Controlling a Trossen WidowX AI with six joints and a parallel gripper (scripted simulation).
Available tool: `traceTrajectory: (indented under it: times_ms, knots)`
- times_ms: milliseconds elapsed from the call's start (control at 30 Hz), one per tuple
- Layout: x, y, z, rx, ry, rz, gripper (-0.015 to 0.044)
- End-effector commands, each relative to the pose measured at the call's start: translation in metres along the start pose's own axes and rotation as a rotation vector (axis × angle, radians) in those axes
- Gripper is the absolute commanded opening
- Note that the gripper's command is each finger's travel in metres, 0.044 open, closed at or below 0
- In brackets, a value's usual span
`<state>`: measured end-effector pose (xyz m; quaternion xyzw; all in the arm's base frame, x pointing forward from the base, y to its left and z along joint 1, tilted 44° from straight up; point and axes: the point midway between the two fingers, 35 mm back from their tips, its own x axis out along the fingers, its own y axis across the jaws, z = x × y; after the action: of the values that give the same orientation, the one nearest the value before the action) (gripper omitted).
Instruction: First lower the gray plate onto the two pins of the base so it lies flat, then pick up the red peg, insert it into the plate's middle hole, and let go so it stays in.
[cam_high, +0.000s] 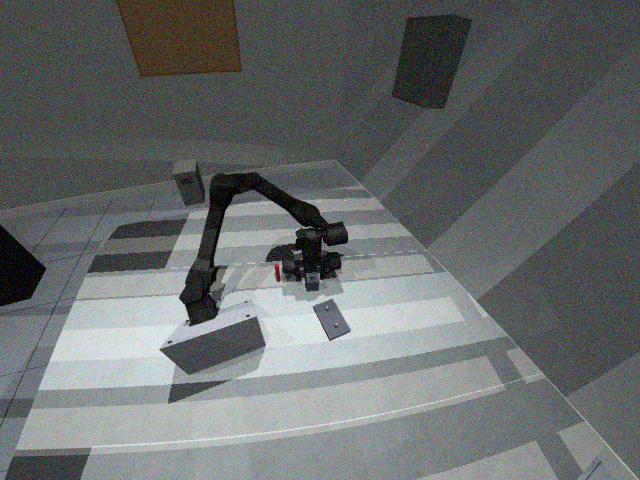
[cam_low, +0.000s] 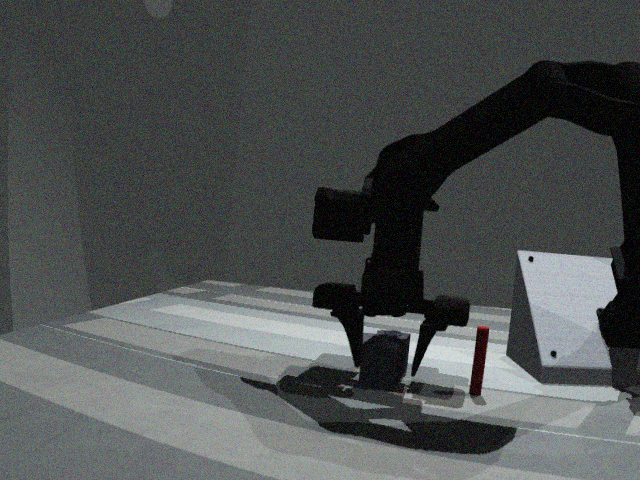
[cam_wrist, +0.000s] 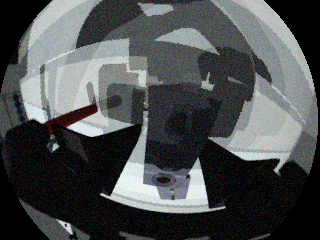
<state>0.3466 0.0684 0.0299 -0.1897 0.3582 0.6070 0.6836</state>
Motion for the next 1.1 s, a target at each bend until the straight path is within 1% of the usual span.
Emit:
traceTrajectory:
  times_ms: [0, 67, 500, 567, 600, 1067]
  knots:
    - [0.000, 0.000, 0.000, 0.005, -0.003, 0.000, 0.0204]
    - [0.000, 0.000, 0.000, 0.005, -0.003, 0.000, 0.0151]
    - [0.000, 0.000, 0.000, 0.005, -0.003, 0.000, 0.0065]
    - [0.000, 0.000, 0.000, 0.005, -0.003, 0.000, 0.0012]
    - [-0.002, -0.001, 0.000, 0.005, -0.003, 0.000, 0.0000]
    - [-0.044, -0.006, 0.002, 0.006, 0.004, -0.003, 0.0000]
